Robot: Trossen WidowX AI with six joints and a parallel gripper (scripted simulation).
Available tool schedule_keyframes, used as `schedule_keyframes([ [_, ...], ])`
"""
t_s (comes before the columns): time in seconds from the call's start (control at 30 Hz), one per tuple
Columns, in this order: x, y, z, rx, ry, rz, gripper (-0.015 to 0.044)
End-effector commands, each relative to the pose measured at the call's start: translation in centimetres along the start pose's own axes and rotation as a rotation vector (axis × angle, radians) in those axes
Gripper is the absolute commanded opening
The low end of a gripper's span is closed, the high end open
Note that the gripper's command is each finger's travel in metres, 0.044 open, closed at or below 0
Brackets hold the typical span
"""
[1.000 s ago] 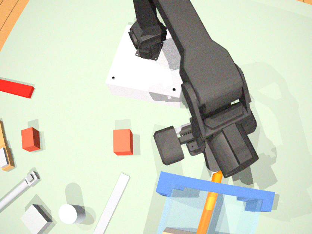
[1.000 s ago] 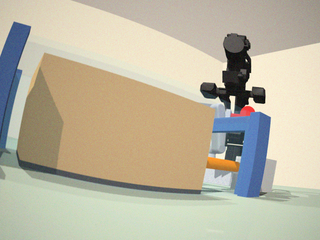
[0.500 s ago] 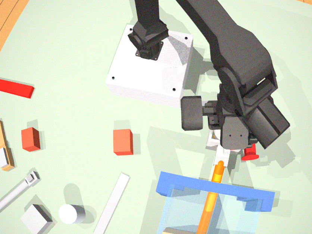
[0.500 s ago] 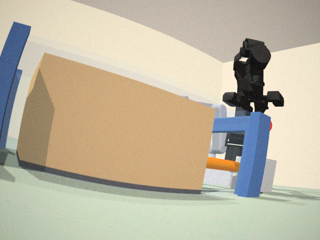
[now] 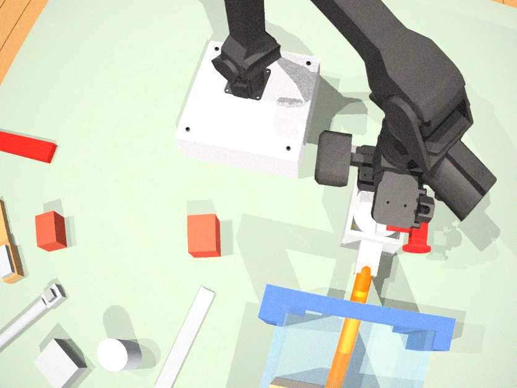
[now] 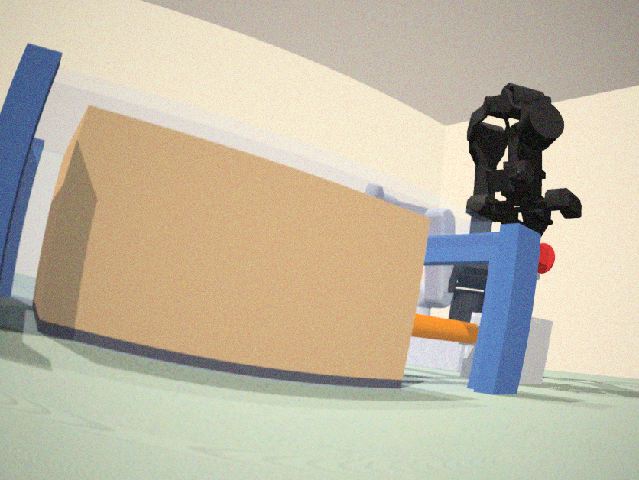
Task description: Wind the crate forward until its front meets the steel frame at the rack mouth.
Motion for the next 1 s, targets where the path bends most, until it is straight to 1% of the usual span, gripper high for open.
schedule_keyframes([
  [0.0,0.03,0.05,-0.20,-0.011,0.032,-0.012,0.0000],
  [0.23,-0.11,0.03,-0.18,-0.046,0.173,-0.013,0.0000],
  [0.97,-0.46,-0.03,-0.02,-0.130,0.519,-0.015,0.0000],
])
Point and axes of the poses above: the point midway between the two fingers, 35 mm back from their tips, its own z axis out along the fingers, its own x axis across the jaws, y = z × x, the point moved 1 cm from there along -z, back along the fingers, and after that the axes turned 13 degrees about -z, right-handed, at the moved point
